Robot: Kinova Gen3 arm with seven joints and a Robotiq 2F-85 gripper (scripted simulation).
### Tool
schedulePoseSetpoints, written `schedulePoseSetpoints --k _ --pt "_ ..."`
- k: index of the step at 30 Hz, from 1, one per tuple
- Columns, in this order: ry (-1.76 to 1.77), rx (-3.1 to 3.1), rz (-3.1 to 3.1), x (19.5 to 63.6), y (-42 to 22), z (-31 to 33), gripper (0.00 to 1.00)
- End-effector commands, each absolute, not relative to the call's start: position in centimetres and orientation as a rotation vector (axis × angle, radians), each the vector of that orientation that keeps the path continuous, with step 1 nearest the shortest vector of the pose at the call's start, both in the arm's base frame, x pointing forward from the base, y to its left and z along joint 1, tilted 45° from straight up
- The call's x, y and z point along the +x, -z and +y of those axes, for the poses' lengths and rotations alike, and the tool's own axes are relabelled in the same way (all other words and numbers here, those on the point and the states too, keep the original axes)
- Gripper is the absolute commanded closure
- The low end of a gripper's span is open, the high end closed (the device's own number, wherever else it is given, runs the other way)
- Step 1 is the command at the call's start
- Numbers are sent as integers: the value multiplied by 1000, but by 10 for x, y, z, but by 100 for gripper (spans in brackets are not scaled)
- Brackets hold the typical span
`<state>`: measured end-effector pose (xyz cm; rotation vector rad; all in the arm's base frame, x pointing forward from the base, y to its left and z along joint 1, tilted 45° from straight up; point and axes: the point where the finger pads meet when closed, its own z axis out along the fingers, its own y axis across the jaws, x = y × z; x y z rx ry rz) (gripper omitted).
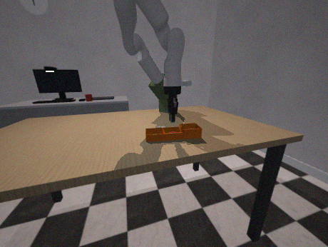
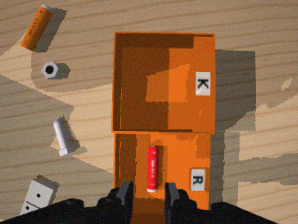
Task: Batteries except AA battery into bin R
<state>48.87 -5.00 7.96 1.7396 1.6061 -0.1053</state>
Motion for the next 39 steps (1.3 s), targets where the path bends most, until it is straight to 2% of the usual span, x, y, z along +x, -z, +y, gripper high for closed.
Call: schedulePoseSetpoints --k 1,10,11,39 --pt "98 1740 1600 491 -83 -48 76" --pt "98 1740 1600 491 -83 -48 76" --pt "102 1734 1606 488 -86 -45 0" --pt "101 1736 1607 448 -154 10 0"
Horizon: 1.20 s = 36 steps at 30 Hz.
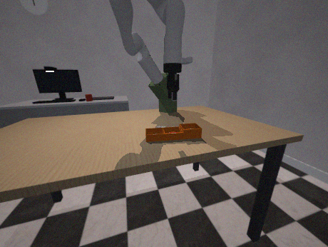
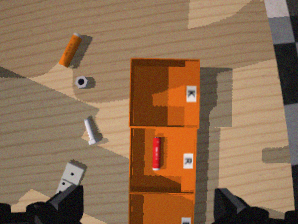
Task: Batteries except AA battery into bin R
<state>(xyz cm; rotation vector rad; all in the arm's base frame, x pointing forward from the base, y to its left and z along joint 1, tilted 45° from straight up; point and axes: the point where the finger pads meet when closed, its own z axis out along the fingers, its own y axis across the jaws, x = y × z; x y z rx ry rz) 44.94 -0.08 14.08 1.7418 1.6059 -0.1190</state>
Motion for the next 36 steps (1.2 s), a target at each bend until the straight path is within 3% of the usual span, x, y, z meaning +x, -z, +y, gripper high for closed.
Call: schedulePoseSetpoints --k 1,36 --pt "101 1736 1607 446 -157 12 0" --pt "100 1739 1604 436 -174 25 0"
